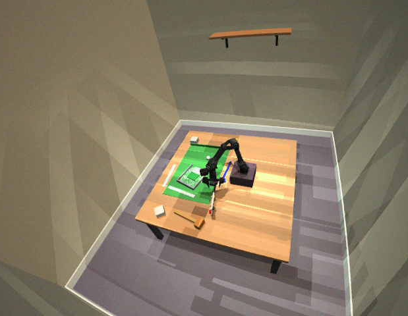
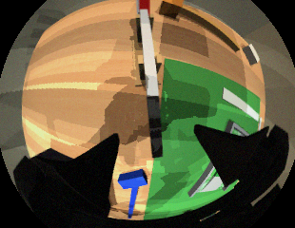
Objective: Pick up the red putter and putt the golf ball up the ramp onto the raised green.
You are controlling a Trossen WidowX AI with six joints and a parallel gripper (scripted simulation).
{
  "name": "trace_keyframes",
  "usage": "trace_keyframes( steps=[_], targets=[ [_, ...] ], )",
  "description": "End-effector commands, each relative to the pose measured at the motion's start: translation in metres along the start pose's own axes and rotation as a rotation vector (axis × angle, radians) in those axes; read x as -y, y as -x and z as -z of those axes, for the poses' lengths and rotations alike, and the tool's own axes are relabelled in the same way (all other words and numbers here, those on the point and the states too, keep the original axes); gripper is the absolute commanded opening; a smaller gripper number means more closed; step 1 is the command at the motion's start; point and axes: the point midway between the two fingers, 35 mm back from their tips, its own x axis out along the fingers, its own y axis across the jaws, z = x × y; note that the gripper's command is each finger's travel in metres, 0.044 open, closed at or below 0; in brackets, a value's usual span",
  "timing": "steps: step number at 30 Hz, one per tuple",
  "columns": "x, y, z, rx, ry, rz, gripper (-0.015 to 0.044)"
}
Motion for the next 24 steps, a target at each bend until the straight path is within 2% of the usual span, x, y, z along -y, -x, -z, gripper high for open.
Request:
trace_keyframes(
  steps=[1, 6, 24],
  targets=[
    [-0.002, -0.006, 0.001, 0.003, -0.003, -0.003, 0.044],
    [-0.002, -0.026, 0.006, 0.003, -0.003, -0.003, 0.044],
    [-0.002, -0.046, 0.012, 0.002, -0.003, -0.003, 0.044]
  ],
)
